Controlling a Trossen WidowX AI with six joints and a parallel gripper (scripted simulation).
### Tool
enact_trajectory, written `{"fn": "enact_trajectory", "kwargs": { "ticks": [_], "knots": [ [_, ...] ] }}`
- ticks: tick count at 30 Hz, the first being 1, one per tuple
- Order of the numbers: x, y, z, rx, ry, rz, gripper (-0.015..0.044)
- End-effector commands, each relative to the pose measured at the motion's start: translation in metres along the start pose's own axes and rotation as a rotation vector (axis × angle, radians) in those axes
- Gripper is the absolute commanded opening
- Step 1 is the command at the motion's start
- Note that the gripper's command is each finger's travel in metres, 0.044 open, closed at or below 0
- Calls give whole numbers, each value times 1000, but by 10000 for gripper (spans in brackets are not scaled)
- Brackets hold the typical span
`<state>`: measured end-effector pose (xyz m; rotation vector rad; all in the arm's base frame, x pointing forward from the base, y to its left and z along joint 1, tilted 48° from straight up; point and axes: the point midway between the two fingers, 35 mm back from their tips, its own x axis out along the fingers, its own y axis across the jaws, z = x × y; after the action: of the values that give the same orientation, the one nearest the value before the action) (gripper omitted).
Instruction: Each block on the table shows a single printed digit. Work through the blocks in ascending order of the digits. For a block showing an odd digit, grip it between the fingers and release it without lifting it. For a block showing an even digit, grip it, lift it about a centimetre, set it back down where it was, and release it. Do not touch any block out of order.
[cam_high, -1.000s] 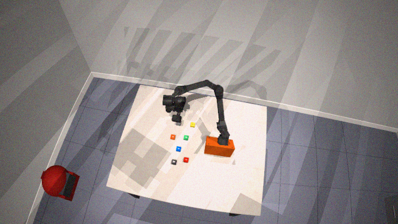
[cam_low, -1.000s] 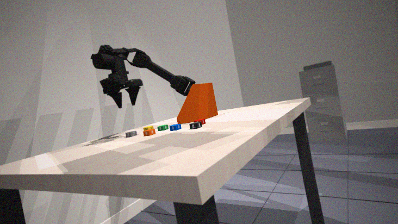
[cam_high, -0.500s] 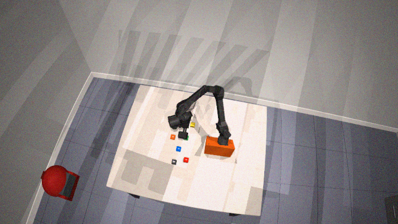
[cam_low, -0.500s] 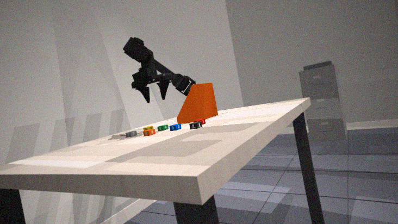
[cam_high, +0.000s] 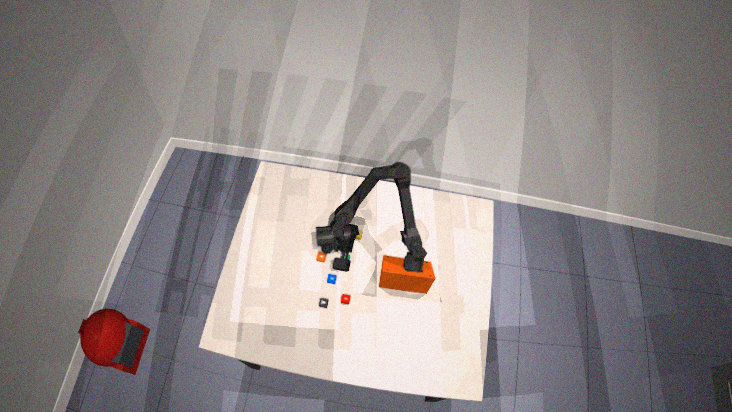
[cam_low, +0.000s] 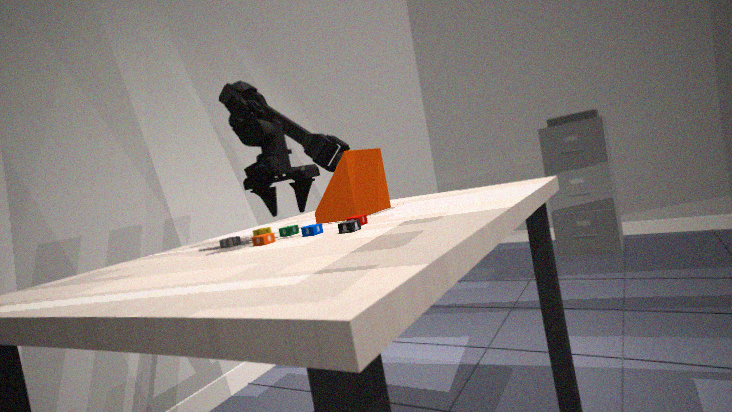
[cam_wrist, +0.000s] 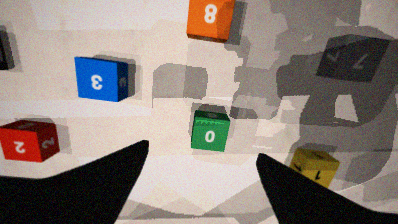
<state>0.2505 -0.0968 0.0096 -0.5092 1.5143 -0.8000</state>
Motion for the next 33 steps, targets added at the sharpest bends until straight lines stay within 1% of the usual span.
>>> {"fn": "enact_trajectory", "kwargs": {
  "ticks": [1,24,33],
  "knots": [
    [5,0,1,-4,-9,-5,400],
    [39,-1,1,-4,-9,-7,400],
    [39,-1,1,-4,-9,-7,164]
  ]
}}
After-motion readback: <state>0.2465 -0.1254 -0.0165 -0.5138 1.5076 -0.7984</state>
